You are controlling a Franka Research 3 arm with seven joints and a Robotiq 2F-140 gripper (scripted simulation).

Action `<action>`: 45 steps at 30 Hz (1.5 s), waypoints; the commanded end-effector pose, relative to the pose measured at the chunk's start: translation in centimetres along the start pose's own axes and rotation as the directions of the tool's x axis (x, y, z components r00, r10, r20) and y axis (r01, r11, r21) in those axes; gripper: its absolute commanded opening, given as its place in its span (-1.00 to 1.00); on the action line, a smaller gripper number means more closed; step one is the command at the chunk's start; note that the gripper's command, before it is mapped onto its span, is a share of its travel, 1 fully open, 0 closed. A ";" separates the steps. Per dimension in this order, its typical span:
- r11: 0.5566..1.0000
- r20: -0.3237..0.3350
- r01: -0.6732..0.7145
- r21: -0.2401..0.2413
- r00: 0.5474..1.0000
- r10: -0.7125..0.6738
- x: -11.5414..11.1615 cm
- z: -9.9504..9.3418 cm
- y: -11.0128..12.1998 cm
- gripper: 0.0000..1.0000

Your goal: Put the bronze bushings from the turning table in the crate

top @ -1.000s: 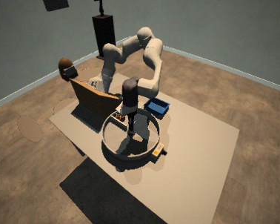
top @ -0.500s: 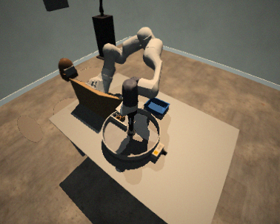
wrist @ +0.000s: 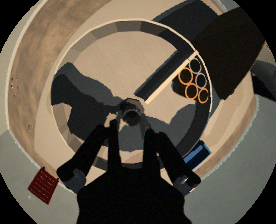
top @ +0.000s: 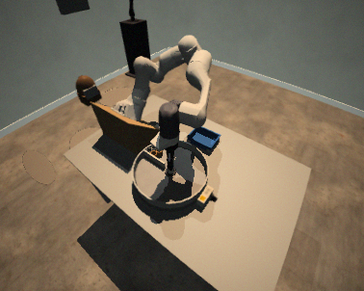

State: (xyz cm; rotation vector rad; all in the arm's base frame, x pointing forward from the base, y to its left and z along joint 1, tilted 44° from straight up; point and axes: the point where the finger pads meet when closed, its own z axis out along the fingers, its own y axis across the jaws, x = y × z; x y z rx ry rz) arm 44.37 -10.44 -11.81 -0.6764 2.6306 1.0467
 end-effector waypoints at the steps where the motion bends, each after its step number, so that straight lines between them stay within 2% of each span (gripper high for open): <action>1: 1.000 0.001 0.002 0.002 1.000 -0.002 0.0 -0.3 0.0 -0.43; 11: 1.000 0.001 0.002 0.002 1.000 -0.002 0.0 -4.3 0.0 -0.43; 45: 1.000 0.001 0.002 0.002 1.000 -0.002 0.0 -4.7 0.0 -0.43</action>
